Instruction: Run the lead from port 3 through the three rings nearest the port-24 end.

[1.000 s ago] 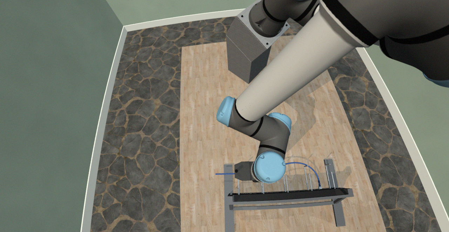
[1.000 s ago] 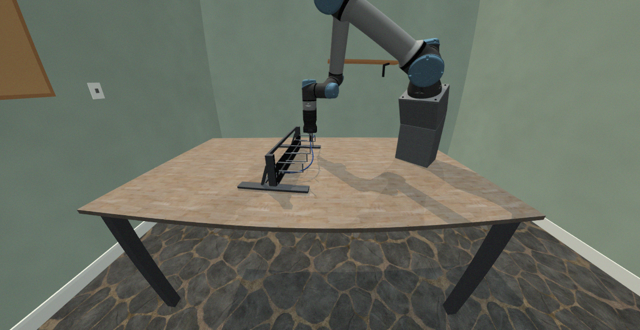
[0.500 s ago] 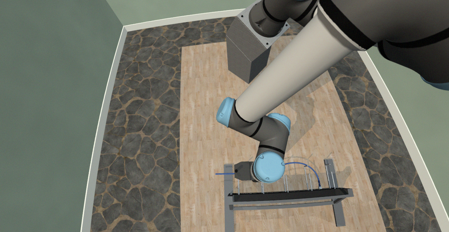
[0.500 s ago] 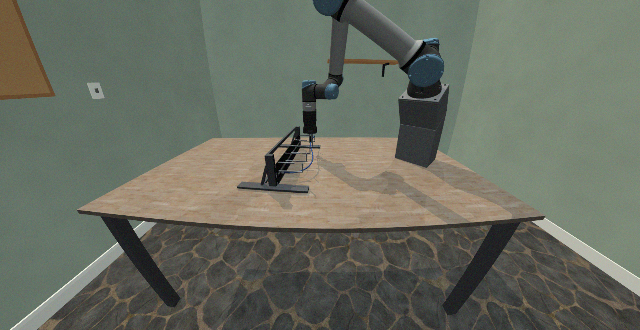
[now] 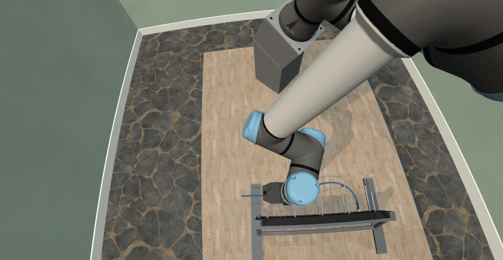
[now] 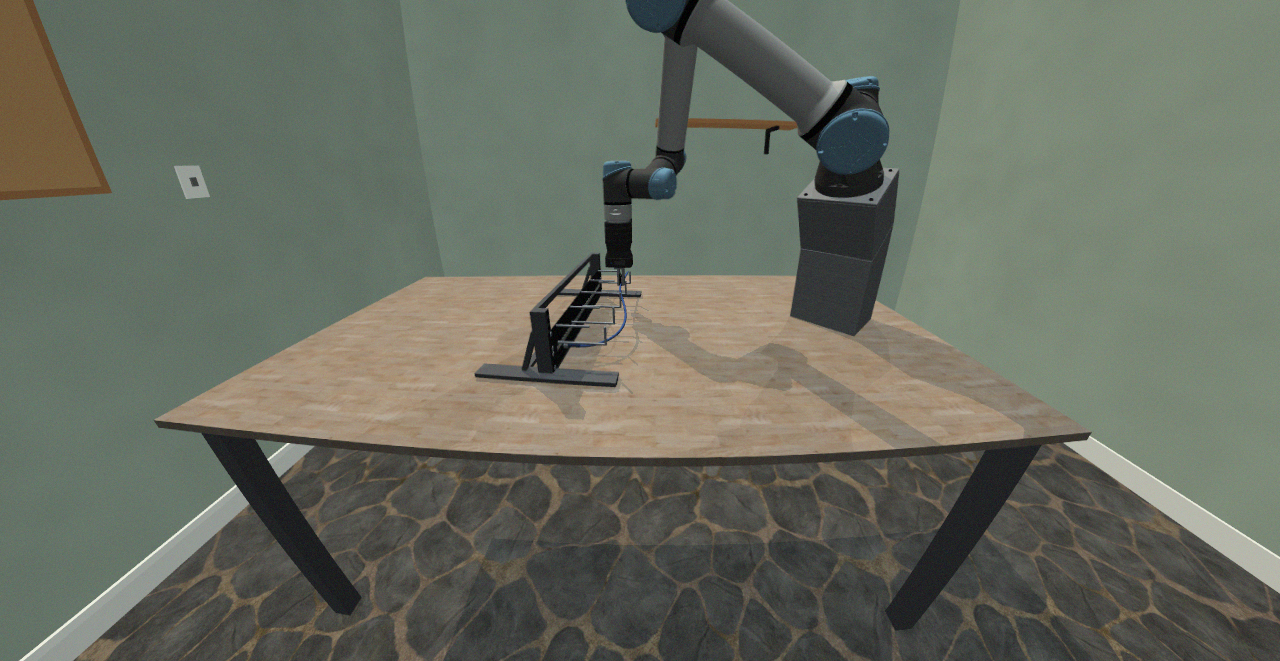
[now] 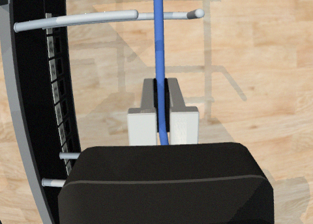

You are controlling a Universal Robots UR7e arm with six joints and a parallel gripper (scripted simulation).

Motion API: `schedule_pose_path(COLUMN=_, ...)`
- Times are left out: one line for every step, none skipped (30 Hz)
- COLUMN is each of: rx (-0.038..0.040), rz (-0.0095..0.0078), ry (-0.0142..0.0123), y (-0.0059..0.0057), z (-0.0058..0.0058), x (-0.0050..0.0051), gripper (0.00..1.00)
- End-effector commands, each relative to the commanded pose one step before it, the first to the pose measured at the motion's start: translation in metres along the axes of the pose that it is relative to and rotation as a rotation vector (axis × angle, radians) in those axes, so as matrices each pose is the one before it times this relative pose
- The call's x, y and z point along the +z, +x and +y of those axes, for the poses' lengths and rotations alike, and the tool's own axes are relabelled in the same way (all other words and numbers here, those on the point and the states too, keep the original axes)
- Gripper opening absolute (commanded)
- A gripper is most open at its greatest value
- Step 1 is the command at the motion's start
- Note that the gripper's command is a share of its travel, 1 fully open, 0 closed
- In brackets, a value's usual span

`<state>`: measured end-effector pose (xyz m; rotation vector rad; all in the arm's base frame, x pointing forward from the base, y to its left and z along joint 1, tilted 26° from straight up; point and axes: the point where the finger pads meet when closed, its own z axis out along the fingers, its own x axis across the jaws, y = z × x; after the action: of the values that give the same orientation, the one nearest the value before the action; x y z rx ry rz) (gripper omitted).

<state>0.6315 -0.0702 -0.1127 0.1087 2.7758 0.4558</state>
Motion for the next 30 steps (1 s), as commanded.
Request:
schedule_pose_path(rx=-0.00142, rz=-0.00027, ry=0.00041, y=-0.00827, z=0.00044, x=0.00073, gripper=0.00)
schedule_pose_path(rx=0.00000, rz=0.00000, ry=0.00001, y=-0.00145, z=0.00000, x=0.00000, gripper=0.00)
schedule_pose_path(rx=0.00000, rz=0.00000, ry=0.00001, y=-0.00152, z=0.00000, x=0.00000, gripper=0.00)
schedule_pose_path(rx=0.00000, rz=0.00000, ry=0.00001, y=-0.00157, z=0.00000, x=0.00000, gripper=0.00)
schedule_pose_path(rx=0.00000, rz=0.00000, ry=0.00001, y=-0.00162, z=0.00000, x=0.00000, gripper=0.00)
schedule_pose_path(rx=0.00000, rz=0.00000, ry=0.00001, y=-0.00165, z=0.00000, x=0.00000, gripper=0.00)
schedule_pose_path(rx=0.00000, rz=0.00000, ry=0.00000, y=0.00000, z=0.00000, x=0.00000, gripper=0.00)
schedule_pose_path(rx=0.00000, rz=0.00000, ry=0.00000, y=0.00000, z=0.00000, x=0.00000, gripper=0.00)
schedule_pose_path(rx=0.00000, rz=-0.00002, ry=-0.00006, y=-0.00167, z=0.00001, x=0.00000, gripper=0.00)
schedule_pose_path(rx=0.00000, rz=0.00000, ry=0.00001, y=-0.00167, z=0.00000, x=0.00000, gripper=0.00)
schedule_pose_path(rx=0.00000, rz=0.00000, ry=0.00001, y=-0.00166, z=0.00000, x=0.00000, gripper=0.00)
schedule_pose_path(rx=0.00000, rz=0.00000, ry=0.00001, y=-0.00163, z=0.00000, x=0.00000, gripper=0.00)
schedule_pose_path(rx=0.00000, rz=0.00000, ry=0.00001, y=-0.00160, z=0.00000, x=0.00000, gripper=0.00)
schedule_pose_path(rx=0.00000, rz=0.00000, ry=0.00001, y=-0.00155, z=0.00000, x=0.00000, gripper=0.00)
schedule_pose_path(rx=0.00000, rz=0.00000, ry=0.00000, y=-0.00149, z=0.00000, x=0.00000, gripper=0.00)
schedule_pose_path(rx=0.00000, rz=0.00000, ry=0.00000, y=-0.00142, z=0.00000, x=0.00000, gripper=0.00)
schedule_pose_path(rx=0.00000, rz=0.00000, ry=0.00000, y=-0.00134, z=0.00000, x=0.00000, gripper=0.00)
schedule_pose_path(rx=0.00000, rz=0.00000, ry=-0.00001, y=-0.00125, z=0.00000, x=0.00000, gripper=0.00)
schedule_pose_path(rx=0.00000, rz=-0.00001, ry=-0.00001, y=-0.00116, z=0.00000, x=0.00000, gripper=0.00)
schedule_pose_path(rx=0.00000, rz=-0.00001, ry=-0.00001, y=-0.00106, z=0.00001, x=0.00000, gripper=0.00)
schedule_pose_path(rx=0.00000, rz=-0.00001, ry=-0.00001, y=-0.00095, z=0.00000, x=0.00000, gripper=0.00)
schedule_pose_path(rx=0.00000, rz=-0.00001, ry=-0.00001, y=-0.00084, z=0.00000, x=0.00000, gripper=0.00)
schedule_pose_path(rx=0.00000, rz=-0.00001, ry=-0.00001, y=-0.00073, z=0.00000, x=0.00000, gripper=0.00)
schedule_pose_path(rx=0.00000, rz=0.00000, ry=0.00000, y=0.00000, z=0.00000, x=0.00000, gripper=0.00)
schedule_pose_path(rx=0.00000, rz=0.00000, ry=0.00000, y=0.00000, z=0.00000, x=0.00000, gripper=0.00)
schedule_pose_path(rx=0.00038, rz=-0.00023, ry=0.00010, y=-0.00066, z=-0.00026, x=-0.00014, gripper=0.00)
schedule_pose_path(rx=0.00009, rz=-0.00019, ry=0.00009, y=-0.00057, z=-0.00009, x=-0.00012, gripper=0.00)
schedule_pose_path(rx=0.00002, rz=-0.00017, ry=0.00008, y=-0.00046, z=-0.00008, x=-0.00011, gripper=0.00)
schedule_pose_path(rx=0.00000, rz=-0.00016, ry=0.00007, y=-0.00036, z=-0.00007, x=-0.00010, gripper=0.00)
schedule_pose_path(rx=-0.00003, rz=-0.00016, ry=0.00007, y=-0.00027, z=-0.00005, x=-0.00010, gripper=0.00)
